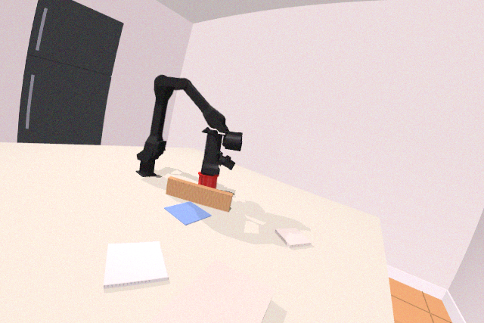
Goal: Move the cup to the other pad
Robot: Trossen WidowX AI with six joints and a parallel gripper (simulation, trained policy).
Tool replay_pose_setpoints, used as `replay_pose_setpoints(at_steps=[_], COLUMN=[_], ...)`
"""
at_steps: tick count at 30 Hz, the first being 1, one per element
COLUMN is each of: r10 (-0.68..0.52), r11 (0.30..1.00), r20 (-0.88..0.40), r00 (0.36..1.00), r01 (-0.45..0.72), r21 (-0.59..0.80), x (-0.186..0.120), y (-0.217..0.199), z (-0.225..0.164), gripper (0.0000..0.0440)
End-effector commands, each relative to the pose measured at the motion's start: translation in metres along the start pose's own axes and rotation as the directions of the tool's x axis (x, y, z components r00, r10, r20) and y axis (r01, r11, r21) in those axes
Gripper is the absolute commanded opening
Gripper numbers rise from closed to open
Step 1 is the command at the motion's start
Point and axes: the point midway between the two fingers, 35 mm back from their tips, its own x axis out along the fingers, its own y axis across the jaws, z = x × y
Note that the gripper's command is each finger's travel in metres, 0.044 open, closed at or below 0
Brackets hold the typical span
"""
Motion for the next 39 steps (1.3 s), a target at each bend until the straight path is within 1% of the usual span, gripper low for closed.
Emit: replay_pose_setpoints(at_steps=[1,5,9,10,26,39], r10=[-0.008,-0.009,-0.010,-0.010,0.013,0.008], r11=[1.000,1.000,0.999,0.999,0.999,0.998], r20=[0.010,0.027,0.069,0.082,0.183,0.271], r00=[1.000,1.000,0.998,0.997,0.983,0.963], r01=[0.008,0.008,0.008,0.006,-0.021,-0.024], r21=[0.011,0.025,0.037,0.039,0.041,0.054], x=[0.004,0.004,-0.003,-0.005,-0.025,-0.047], y=[0.000,-0.001,-0.004,-0.004,0.000,0.000], z=[-0.002,-0.001,0.003,0.005,-0.003,-0.006], gripper=[0.0039,0.0055,0.0112,0.0120,0.0179,0.0262])
